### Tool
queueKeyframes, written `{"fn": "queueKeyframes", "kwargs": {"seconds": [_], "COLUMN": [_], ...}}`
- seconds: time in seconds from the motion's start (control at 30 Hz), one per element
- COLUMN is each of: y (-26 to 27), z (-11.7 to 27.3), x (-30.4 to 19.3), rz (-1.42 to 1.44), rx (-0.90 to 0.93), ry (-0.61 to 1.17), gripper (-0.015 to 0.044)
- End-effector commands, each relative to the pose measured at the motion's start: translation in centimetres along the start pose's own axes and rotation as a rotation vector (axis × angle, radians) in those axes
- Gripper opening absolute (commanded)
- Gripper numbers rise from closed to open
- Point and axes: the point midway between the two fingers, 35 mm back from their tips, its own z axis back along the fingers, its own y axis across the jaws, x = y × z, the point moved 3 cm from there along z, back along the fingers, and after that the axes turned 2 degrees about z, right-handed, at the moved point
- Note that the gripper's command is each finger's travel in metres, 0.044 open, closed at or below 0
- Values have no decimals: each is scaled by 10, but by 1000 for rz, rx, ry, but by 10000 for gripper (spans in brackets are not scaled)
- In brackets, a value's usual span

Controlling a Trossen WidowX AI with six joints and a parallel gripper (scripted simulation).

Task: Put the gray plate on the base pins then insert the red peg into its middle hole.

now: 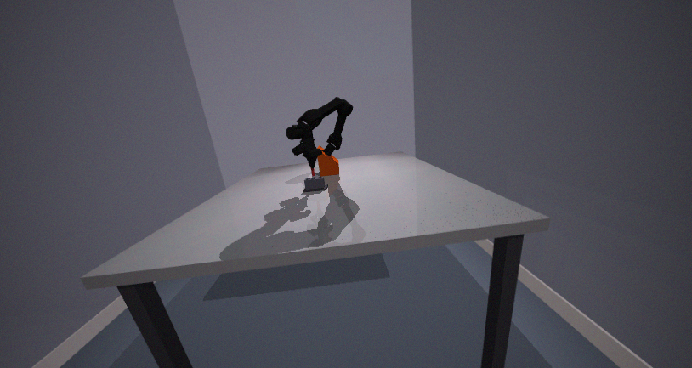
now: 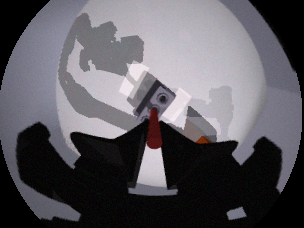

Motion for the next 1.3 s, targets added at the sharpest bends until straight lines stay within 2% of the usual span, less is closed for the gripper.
{"fn": "queueKeyframes", "kwargs": {"seconds": [0.0,1.27], "y": [0,-1], "z": [0,0], "x": [0,1], "rz": [4,0], "rx": [-3,0], "ry": [-1,0], "gripper": [0,0]}}
